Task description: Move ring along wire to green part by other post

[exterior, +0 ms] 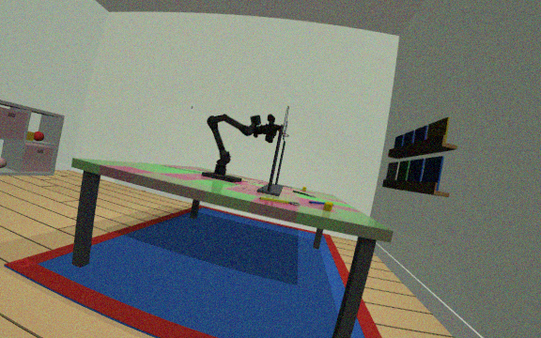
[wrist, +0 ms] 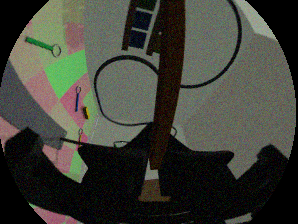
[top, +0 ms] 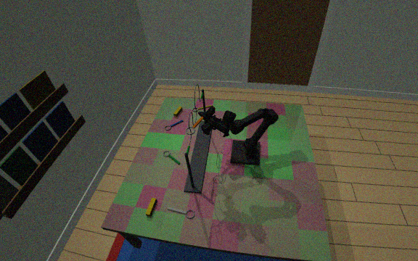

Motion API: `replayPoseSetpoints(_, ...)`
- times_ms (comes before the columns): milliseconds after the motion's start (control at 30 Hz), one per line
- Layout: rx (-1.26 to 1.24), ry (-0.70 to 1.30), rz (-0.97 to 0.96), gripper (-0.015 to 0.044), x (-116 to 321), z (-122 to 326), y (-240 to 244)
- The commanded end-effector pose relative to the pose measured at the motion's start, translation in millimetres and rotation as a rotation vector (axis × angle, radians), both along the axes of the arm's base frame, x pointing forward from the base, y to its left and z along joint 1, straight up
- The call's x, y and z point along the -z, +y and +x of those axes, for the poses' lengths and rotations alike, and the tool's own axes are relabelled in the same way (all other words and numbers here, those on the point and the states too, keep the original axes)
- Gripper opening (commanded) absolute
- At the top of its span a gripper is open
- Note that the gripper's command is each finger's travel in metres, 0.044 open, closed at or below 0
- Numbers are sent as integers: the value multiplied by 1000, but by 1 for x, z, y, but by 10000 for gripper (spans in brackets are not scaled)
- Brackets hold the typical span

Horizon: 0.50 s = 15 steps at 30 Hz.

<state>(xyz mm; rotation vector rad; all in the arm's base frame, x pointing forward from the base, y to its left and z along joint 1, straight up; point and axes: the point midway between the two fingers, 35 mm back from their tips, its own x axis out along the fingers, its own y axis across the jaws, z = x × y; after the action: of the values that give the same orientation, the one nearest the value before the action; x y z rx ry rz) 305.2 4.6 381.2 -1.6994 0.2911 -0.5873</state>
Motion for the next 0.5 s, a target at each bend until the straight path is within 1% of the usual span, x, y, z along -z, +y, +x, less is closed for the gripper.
replayPoseSetpoints(0,4,-2,95,-150,17,-1,-3)
replayPoseSetpoints(467,-1,-15,379,-150,61,0,0)
